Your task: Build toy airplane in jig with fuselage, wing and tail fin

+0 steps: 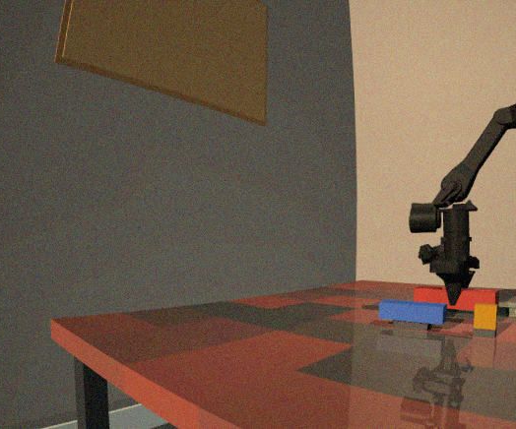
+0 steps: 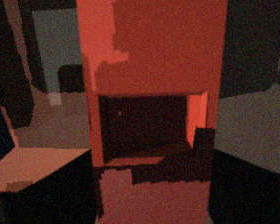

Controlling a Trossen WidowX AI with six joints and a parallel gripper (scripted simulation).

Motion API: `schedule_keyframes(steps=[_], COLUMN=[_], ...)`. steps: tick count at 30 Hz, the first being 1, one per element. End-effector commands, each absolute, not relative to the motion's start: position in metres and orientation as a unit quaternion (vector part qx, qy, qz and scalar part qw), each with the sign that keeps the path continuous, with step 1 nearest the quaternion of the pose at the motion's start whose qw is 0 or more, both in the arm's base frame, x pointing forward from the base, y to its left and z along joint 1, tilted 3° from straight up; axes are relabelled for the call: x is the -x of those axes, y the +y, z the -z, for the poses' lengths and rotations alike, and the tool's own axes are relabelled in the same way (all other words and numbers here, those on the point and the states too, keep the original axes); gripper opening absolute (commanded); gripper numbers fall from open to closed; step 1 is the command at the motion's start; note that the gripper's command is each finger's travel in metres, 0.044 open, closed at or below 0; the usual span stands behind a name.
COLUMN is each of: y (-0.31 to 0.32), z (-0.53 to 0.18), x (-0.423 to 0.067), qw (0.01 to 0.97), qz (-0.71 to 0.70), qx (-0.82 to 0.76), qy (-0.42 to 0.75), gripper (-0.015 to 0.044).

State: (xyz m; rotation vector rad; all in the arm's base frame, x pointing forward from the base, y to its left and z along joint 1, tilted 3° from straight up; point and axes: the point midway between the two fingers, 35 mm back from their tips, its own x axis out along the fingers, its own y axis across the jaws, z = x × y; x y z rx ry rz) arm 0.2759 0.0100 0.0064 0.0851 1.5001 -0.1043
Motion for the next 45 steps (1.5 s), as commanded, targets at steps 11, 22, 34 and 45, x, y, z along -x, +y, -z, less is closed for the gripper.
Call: schedule_keyframes(steps=[11, 22, 34, 45], y=[0.011, 0.011, 0.004, -0.027], z=[-0.051, -0.085, -0.102, -0.088], x=[-0.277, -0.27, -0.266, -0.272], qw=[0.733, 0.733, 0.733, 0.733], qz=[0.048, 0.048, 0.046, 0.038], qx=[-0.038, -0.038, -0.035, -0.024], qy=[0.677, 0.677, 0.678, 0.678], gripper=[0.0, 0.0, 0.0, 0.0])
